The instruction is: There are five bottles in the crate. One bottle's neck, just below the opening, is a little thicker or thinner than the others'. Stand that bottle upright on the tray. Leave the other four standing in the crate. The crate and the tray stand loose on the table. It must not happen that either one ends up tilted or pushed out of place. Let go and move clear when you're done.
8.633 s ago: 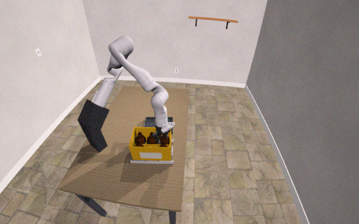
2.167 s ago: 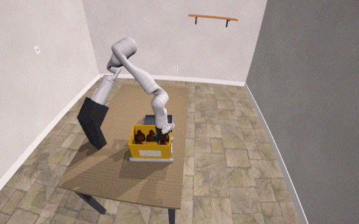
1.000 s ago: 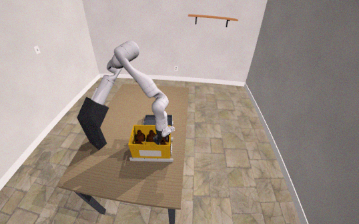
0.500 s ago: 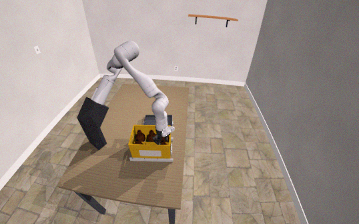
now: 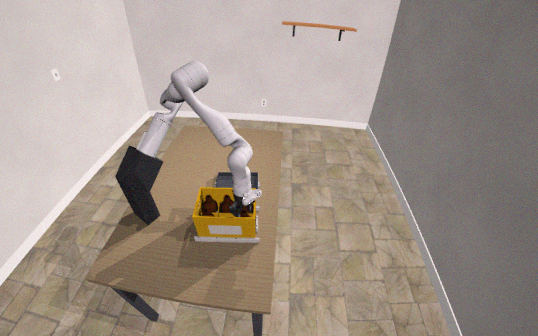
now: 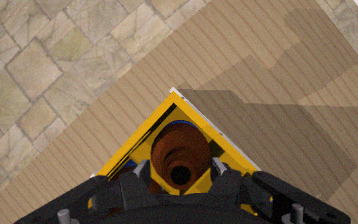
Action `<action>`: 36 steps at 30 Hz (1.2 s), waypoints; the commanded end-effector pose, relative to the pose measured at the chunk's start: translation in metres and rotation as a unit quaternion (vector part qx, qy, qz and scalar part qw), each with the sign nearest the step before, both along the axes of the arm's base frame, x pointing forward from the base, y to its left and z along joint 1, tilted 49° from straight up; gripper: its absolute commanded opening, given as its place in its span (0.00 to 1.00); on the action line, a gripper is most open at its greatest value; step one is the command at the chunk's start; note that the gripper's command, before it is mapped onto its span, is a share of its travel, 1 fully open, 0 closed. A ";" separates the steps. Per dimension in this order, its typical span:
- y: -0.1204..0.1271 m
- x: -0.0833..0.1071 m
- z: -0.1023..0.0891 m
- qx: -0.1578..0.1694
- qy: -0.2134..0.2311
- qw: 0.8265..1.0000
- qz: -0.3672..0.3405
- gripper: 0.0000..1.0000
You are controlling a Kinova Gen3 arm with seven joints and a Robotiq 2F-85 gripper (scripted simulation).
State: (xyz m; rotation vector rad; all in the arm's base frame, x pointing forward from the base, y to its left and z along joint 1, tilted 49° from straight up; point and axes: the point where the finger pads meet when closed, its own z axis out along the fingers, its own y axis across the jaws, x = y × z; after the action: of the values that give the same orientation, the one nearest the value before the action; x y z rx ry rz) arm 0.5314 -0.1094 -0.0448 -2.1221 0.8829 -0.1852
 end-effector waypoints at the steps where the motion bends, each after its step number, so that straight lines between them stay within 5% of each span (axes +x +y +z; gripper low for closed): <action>1: -0.002 0.003 -0.001 -0.001 -0.001 1.000 -0.004 0.64; 2: -0.002 0.003 -0.001 -0.001 -0.001 1.000 -0.004 0.00; 36: -0.002 0.002 -0.001 -0.001 -0.001 1.000 -0.004 0.00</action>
State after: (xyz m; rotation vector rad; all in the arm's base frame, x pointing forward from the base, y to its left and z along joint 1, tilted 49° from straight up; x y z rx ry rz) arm 0.5316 -0.1102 -0.0445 -2.1224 0.8838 -0.1866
